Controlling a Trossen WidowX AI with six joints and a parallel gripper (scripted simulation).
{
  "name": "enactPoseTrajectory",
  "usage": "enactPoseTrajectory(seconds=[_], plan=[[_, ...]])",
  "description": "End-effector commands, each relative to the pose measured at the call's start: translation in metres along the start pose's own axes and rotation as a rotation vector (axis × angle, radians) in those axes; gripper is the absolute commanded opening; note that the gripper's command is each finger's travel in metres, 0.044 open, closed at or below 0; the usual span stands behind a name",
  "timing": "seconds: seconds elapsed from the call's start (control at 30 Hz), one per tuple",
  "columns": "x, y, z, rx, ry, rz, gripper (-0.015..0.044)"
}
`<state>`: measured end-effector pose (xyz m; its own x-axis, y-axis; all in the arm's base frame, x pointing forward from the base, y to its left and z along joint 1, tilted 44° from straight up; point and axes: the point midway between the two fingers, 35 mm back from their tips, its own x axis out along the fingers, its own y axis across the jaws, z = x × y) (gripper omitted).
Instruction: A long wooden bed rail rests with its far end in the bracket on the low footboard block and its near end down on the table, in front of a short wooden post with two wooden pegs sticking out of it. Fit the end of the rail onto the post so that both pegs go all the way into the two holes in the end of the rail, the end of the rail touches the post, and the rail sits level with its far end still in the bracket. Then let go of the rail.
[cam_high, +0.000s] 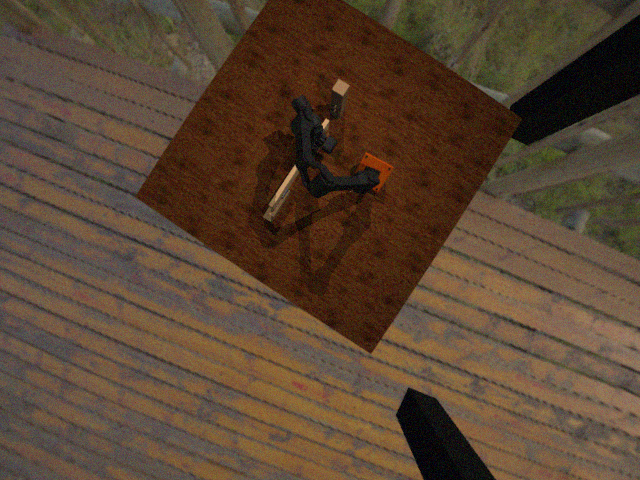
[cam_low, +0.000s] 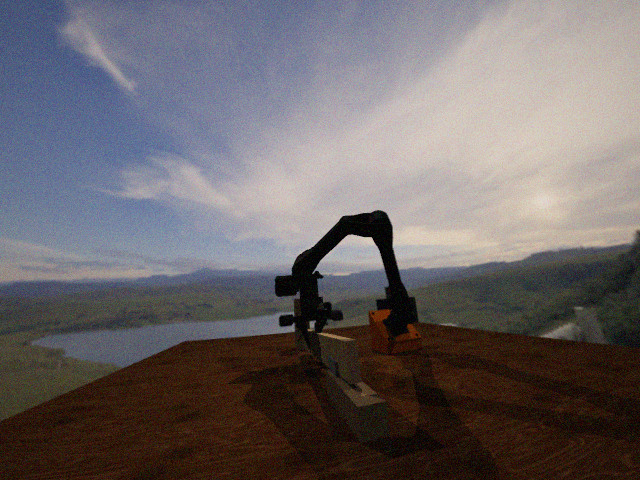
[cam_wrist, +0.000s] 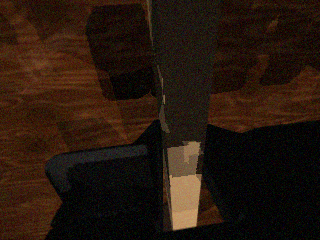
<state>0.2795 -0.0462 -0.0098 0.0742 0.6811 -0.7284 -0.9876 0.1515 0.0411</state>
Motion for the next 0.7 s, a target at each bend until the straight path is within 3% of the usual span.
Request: enactPoseTrajectory(seconds=[0.0,0.67], plan=[[-0.007,-0.003,0.000,-0.001,-0.003,-0.017,0.0000],[-0.017,-0.004,-0.001,-0.001,-0.003,-0.017,0.0000]])
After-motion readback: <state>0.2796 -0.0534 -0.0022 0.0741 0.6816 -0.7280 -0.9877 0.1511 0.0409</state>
